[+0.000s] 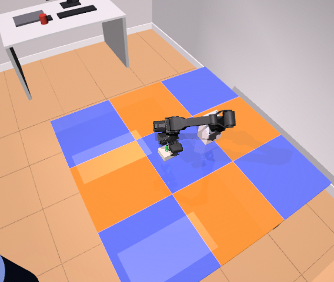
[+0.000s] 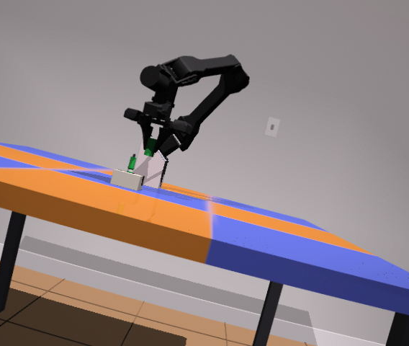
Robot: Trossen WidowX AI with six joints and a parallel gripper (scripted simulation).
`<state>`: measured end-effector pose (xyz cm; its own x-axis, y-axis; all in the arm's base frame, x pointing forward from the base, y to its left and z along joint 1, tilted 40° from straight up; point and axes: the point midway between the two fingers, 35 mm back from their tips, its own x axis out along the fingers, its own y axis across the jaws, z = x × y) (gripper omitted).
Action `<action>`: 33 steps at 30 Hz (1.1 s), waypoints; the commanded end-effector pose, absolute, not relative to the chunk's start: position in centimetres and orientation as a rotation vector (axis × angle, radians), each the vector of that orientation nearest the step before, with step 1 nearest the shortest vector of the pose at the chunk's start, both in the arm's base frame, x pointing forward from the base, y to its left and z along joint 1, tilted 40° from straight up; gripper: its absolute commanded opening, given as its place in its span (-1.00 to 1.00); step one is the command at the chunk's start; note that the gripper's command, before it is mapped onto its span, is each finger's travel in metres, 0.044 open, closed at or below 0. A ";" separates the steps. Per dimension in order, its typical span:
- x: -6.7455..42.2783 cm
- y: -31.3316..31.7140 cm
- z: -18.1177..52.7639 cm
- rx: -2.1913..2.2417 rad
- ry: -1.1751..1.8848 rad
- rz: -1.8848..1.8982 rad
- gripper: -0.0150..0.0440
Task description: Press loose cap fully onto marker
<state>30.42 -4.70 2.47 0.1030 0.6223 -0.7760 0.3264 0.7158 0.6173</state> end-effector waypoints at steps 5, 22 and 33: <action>30.3 -8.0 1.3 0.818 1.506 0.268 -0.49; 30.4 -7.8 0.1 0.819 1.505 0.270 -0.49; 30.6 -6.7 -1.4 0.819 1.505 0.270 -0.49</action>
